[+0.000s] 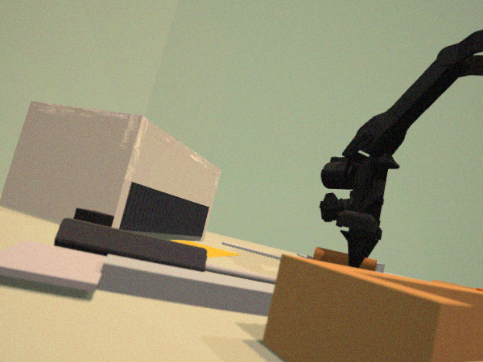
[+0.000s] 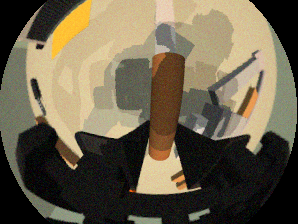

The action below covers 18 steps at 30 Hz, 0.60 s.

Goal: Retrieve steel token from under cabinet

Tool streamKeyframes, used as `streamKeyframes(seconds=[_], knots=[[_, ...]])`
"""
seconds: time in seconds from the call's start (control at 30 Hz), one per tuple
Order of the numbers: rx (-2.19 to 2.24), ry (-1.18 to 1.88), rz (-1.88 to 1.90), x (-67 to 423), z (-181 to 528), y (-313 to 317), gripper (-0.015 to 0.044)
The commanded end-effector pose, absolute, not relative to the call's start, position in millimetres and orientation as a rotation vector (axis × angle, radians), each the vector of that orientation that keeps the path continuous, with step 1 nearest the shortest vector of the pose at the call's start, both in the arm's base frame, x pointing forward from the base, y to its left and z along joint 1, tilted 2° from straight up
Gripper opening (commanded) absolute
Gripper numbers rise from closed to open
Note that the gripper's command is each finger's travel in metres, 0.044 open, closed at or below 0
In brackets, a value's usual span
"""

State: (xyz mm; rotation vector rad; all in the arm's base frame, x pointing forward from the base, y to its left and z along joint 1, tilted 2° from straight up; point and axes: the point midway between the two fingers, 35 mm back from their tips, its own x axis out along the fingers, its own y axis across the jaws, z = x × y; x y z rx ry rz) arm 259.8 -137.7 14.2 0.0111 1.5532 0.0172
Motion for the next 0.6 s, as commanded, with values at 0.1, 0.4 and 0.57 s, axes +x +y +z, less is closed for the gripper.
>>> streamKeyframes(seconds=[0.1,0.4,0.57], knots=[[-0.046,1.55,0.064,261.0,15.1,-138.8,0.0],[-0.102,1.547,0.119,261.0,15.1,-138.6,0.0],[-0.134,1.545,0.15,261.0,15.1,-138.5,0.0]])
